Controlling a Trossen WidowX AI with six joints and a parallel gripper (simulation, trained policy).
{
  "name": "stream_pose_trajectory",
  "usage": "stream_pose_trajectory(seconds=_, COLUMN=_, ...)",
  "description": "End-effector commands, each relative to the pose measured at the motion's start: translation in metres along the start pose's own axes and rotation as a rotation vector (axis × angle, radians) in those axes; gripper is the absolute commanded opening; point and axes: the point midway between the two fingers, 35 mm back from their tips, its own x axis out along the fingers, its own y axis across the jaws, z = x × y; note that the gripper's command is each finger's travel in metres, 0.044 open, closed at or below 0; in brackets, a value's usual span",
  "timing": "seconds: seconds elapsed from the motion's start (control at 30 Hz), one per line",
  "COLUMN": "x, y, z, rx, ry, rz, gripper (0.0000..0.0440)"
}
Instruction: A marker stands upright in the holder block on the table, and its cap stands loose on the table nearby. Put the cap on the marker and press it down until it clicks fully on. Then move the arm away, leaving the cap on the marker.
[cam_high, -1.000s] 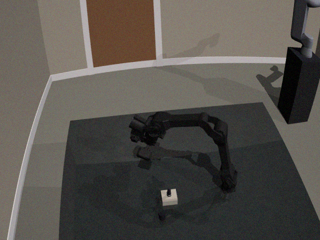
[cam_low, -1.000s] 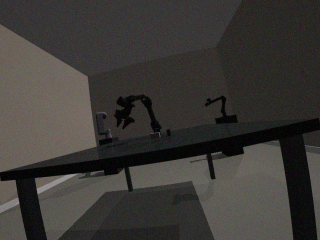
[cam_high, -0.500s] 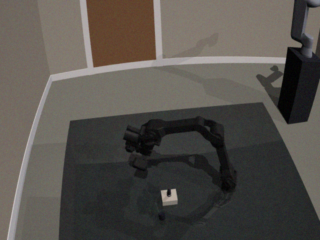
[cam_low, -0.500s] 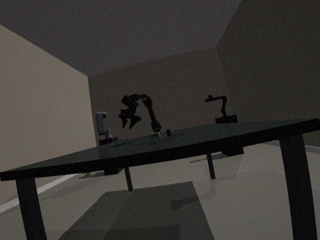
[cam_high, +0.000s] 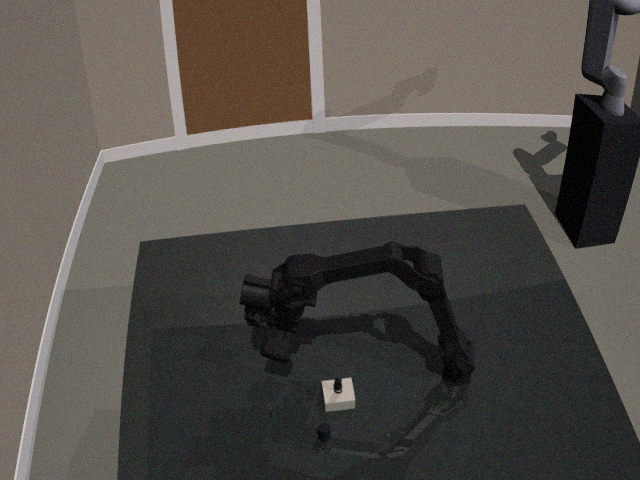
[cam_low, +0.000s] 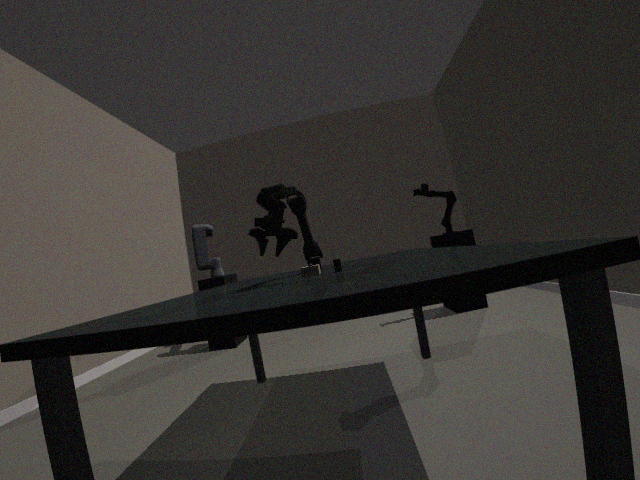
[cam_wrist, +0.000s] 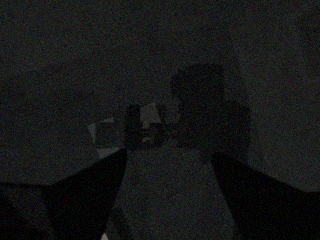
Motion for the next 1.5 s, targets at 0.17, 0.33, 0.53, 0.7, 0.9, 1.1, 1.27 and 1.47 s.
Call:
stream_pose_trajectory(seconds=0.17, x=-0.007, y=0.034, z=-0.007, rx=-0.008, ry=0.03, rz=0.054, gripper=0.0324)
stream_pose_trajectory(seconds=0.33, x=-0.011, y=0.054, z=-0.014, rx=-0.016, ry=0.053, rz=0.083, gripper=0.0326)
stream_pose_trajectory(seconds=0.53, x=-0.016, y=0.077, z=-0.023, rx=-0.029, ry=0.084, rz=0.117, gripper=0.0328)
stream_pose_trajectory(seconds=0.7, x=-0.02, y=0.096, z=-0.033, rx=-0.041, ry=0.112, rz=0.144, gripper=0.0329)
stream_pose_trajectory(seconds=0.9, x=-0.026, y=0.117, z=-0.045, rx=-0.059, ry=0.148, rz=0.176, gripper=0.033)
stream_pose_trajectory(seconds=1.1, x=-0.031, y=0.137, z=-0.058, rx=-0.083, ry=0.186, rz=0.206, gripper=0.0331)
stream_pose_trajectory(seconds=1.27, x=-0.035, y=0.153, z=-0.071, rx=-0.106, ry=0.218, rz=0.227, gripper=0.0331)
stream_pose_trajectory(seconds=1.47, x=-0.038, y=0.169, z=-0.086, rx=-0.139, ry=0.258, rz=0.242, gripper=0.0329)
